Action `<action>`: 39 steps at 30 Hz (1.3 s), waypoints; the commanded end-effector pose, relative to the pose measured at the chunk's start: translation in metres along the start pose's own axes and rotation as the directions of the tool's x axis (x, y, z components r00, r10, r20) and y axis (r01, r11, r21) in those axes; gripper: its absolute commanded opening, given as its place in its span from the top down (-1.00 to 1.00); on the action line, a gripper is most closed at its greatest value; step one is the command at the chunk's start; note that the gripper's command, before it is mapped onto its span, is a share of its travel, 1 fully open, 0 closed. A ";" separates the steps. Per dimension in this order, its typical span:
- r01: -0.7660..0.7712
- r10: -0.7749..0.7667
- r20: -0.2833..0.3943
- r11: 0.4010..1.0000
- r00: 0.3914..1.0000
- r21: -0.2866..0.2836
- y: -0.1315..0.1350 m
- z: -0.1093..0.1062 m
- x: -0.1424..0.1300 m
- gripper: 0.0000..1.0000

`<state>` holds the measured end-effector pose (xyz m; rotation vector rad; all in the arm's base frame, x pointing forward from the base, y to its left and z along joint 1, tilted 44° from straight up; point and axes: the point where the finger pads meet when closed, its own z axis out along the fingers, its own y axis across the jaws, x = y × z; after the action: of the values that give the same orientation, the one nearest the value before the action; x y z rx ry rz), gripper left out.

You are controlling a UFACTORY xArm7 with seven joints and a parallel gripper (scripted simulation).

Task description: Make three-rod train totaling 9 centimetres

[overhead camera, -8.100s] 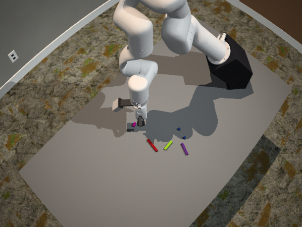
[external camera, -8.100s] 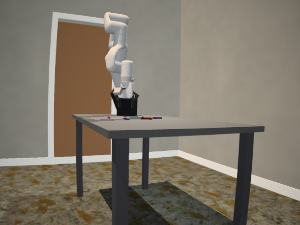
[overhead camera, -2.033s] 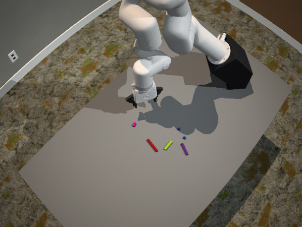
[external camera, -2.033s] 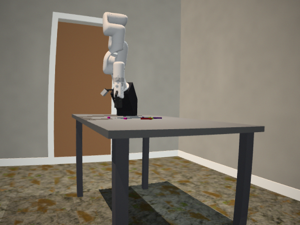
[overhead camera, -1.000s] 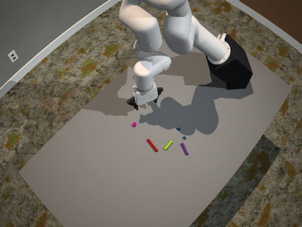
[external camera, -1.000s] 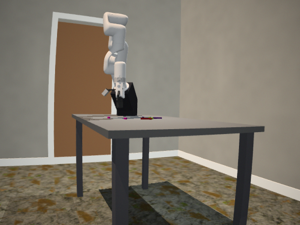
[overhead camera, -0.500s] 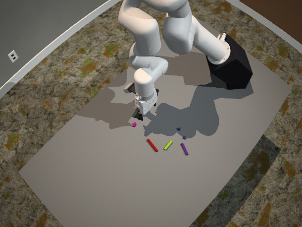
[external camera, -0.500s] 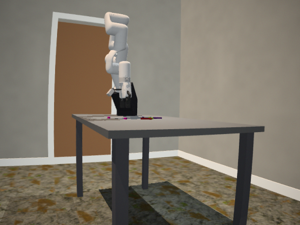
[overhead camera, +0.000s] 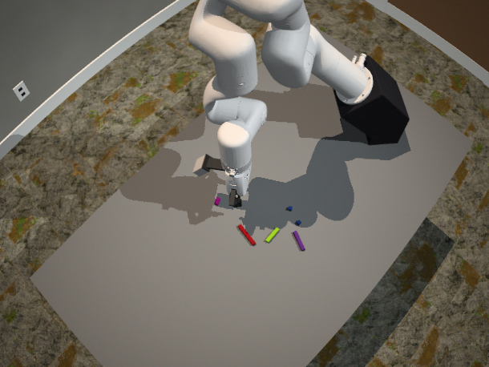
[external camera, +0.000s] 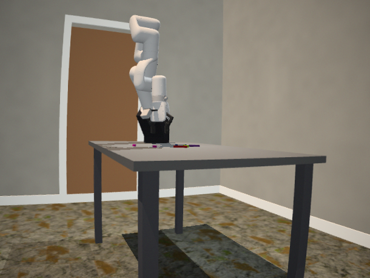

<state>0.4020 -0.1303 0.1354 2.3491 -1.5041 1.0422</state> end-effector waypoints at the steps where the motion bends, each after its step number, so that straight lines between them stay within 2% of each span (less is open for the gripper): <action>1: 0.134 -0.134 0.007 0.991 0.991 -0.001 -0.009 0.001 -0.003 -1.00; 2: 0.134 -0.134 0.007 0.991 0.991 -0.001 -0.009 0.001 -0.003 -1.00; 3: 0.227 -0.227 0.008 0.974 0.974 -0.002 -0.014 0.001 -0.006 -1.00; 9: 0.398 -0.398 0.010 0.917 0.917 -0.003 -0.023 0.001 -0.011 -1.00; 17: 0.623 -0.623 0.013 0.782 0.782 -0.006 -0.037 0.002 -0.018 -1.00; 19: 0.623 -0.623 0.013 0.782 0.782 -0.006 -0.037 0.002 -0.018 -1.00; 20: 0.693 -0.693 0.014 0.721 0.721 -0.007 -0.042 0.002 -0.020 -1.00; 25: 0.791 -0.791 0.016 0.612 0.612 -0.010 -0.049 0.002 -0.024 -1.00; 34: 0.934 -0.934 0.019 0.357 0.358 -0.015 -0.064 0.002 -0.032 -1.00; 36: 0.934 -0.934 0.019 0.357 0.358 -0.015 -0.064 0.002 -0.032 -1.00; 37: 0.963 -0.963 0.021 0.270 0.270 -0.017 -0.069 0.003 -0.035 -1.00; 39: 0.975 -0.974 0.022 0.223 0.224 -0.018 -0.071 0.003 -0.036 -1.00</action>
<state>0.4486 -0.0774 0.1281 2.5035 0.0781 0.6376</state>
